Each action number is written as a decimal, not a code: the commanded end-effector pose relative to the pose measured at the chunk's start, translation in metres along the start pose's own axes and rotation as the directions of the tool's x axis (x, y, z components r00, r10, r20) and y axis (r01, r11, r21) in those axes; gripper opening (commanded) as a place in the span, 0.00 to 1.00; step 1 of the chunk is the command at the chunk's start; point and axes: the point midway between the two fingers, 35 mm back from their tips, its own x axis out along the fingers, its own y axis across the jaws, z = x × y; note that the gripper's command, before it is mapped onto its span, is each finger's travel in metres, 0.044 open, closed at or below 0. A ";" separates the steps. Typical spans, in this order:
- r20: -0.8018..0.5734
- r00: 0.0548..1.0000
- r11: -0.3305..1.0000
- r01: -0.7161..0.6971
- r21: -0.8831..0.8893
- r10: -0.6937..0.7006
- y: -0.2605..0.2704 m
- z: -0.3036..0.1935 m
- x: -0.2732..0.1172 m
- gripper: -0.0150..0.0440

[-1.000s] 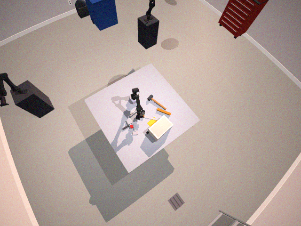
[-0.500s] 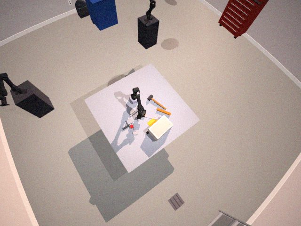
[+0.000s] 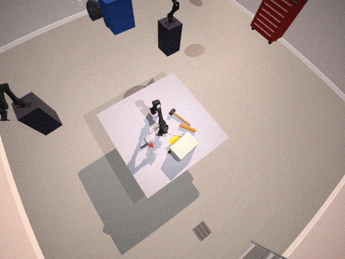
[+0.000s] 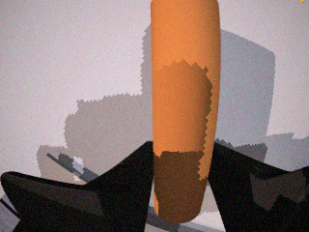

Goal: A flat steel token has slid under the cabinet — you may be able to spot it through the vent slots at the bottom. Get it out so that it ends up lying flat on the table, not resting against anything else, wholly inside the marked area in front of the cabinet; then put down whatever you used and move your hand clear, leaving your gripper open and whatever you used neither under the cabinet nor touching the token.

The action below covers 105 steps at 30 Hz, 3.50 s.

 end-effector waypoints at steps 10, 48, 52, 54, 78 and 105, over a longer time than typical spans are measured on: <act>0.004 1.000 1.000 0.001 -0.003 -0.001 0.011 0.011 -0.001 0.25; 0.006 1.000 1.000 -0.002 -0.003 0.002 0.041 0.038 -0.001 0.25; 0.006 1.000 1.000 -0.002 -0.003 0.002 0.044 0.041 -0.001 0.25; 0.007 1.000 1.000 -0.002 -0.003 0.002 0.046 0.042 -0.001 0.25; 0.008 1.000 1.000 -0.004 -0.003 0.004 0.068 0.054 -0.001 0.25; 0.008 1.000 1.000 -0.007 -0.003 0.007 0.092 0.063 -0.001 0.25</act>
